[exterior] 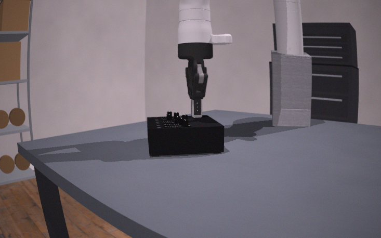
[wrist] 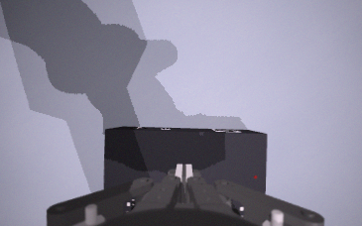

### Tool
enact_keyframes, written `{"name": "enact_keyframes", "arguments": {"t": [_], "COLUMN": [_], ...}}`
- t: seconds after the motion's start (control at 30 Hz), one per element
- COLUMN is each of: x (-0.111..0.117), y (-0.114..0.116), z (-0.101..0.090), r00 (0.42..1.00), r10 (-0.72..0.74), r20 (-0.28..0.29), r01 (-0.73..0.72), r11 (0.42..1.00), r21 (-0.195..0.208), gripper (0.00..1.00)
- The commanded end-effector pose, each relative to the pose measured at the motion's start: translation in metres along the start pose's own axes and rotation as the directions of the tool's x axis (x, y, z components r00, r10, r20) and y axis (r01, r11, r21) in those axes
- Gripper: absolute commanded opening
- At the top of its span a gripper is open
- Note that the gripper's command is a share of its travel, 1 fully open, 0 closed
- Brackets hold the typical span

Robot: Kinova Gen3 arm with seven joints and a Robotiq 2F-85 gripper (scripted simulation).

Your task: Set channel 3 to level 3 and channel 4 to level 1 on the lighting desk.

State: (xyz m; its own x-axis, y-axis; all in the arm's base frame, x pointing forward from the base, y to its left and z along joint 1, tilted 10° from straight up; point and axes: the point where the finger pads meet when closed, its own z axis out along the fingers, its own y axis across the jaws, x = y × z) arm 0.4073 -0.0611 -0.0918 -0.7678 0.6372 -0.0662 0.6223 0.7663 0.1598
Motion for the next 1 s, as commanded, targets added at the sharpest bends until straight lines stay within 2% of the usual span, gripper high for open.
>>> {"name": "enact_keyframes", "arguments": {"t": [0.0, 0.97], "x": [-0.0028, -0.0085], "y": [0.0011, 0.0011], "z": [0.0004, 0.0004], "r00": [1.000, 1.000], "r10": [0.008, 0.008], "r20": [0.006, 0.006], "r01": [-0.008, -0.008], "r11": [1.000, 1.000], "r21": [-0.003, -0.003], "gripper": [0.00, 0.00]}}
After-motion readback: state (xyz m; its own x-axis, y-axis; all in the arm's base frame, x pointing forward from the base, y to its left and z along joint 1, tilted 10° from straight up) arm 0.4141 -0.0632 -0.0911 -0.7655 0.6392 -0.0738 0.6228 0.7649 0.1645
